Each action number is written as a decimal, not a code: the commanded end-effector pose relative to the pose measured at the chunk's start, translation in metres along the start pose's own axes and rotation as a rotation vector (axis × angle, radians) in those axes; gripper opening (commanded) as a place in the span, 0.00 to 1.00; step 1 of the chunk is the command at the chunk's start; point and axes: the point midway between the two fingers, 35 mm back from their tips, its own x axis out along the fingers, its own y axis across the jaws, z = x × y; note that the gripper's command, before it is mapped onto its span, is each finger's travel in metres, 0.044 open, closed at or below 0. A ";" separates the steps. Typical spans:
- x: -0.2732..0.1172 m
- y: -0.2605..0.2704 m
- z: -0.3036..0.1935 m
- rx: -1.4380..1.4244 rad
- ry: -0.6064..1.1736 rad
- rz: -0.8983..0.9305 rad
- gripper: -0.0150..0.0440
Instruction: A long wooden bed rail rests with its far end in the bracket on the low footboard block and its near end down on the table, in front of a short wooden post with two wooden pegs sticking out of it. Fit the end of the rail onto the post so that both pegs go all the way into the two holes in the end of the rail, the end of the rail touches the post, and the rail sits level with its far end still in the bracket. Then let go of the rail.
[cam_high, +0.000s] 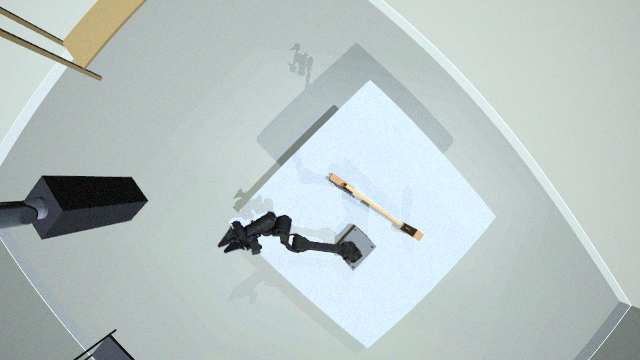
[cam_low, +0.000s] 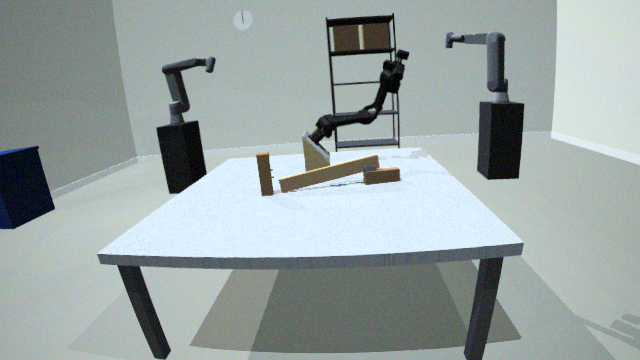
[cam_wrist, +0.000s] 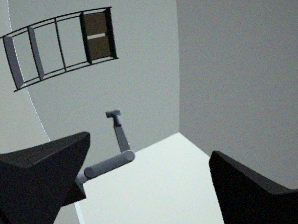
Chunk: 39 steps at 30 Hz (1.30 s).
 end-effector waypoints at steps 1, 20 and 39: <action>-0.001 -0.003 0.001 0.000 0.003 -0.006 0.98; -0.130 -0.233 0.076 -0.973 0.445 -0.628 1.00; -0.392 -0.344 0.203 -1.586 1.518 -1.130 1.00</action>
